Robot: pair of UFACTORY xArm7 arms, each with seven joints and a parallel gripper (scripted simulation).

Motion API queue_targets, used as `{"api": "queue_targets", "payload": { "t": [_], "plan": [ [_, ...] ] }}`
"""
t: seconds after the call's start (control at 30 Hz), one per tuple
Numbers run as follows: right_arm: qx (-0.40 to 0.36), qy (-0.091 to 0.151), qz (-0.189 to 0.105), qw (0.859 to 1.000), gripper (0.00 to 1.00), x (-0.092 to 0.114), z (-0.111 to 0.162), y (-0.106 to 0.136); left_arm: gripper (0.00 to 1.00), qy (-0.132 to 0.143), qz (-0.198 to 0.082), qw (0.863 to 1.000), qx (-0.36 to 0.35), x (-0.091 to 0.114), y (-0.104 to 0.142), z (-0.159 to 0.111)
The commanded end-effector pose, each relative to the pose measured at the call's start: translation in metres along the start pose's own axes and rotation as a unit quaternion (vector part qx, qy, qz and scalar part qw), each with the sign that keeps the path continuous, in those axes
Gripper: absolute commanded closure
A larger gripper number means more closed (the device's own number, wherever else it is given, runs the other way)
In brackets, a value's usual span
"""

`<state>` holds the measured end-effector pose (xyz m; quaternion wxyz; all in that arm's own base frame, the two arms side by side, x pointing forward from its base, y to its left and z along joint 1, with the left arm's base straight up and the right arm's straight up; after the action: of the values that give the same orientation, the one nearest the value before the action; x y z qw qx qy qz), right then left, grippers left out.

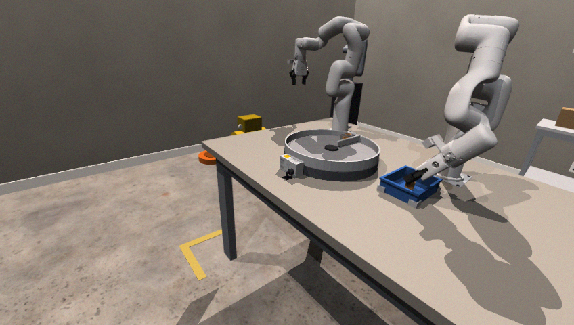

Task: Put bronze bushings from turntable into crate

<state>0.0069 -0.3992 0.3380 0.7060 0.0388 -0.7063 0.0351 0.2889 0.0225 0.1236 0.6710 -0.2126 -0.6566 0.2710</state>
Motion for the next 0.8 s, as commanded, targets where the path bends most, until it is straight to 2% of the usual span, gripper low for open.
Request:
{"api": "queue_targets", "payload": {
  "t": [0.0, 0.77],
  "plan": [
    [0.000, 0.000, 0.003, 1.000, 0.00, 0.0020, 0.0001, -0.0008, 1.00, -0.001, 0.000, 1.000, -0.001, 0.0005, -0.0003, -0.0008],
    [0.000, 0.000, 0.003, 1.000, 0.00, 0.0020, 0.0001, -0.0008, 1.00, -0.001, 0.000, 1.000, -0.001, -0.0036, 0.0033, -0.0012]
  ]
}}
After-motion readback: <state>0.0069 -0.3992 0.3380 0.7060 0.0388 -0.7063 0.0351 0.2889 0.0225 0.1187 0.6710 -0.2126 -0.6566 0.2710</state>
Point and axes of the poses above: on each arm, the point where the finger pads meet when closed, its own x axis back along the fingers, its own z axis across the jaws, y = z × x, the point moved 9 cm from there along x, back along the fingers, and after that the axes turned 5 degrees about x, right-handed, at the moved point
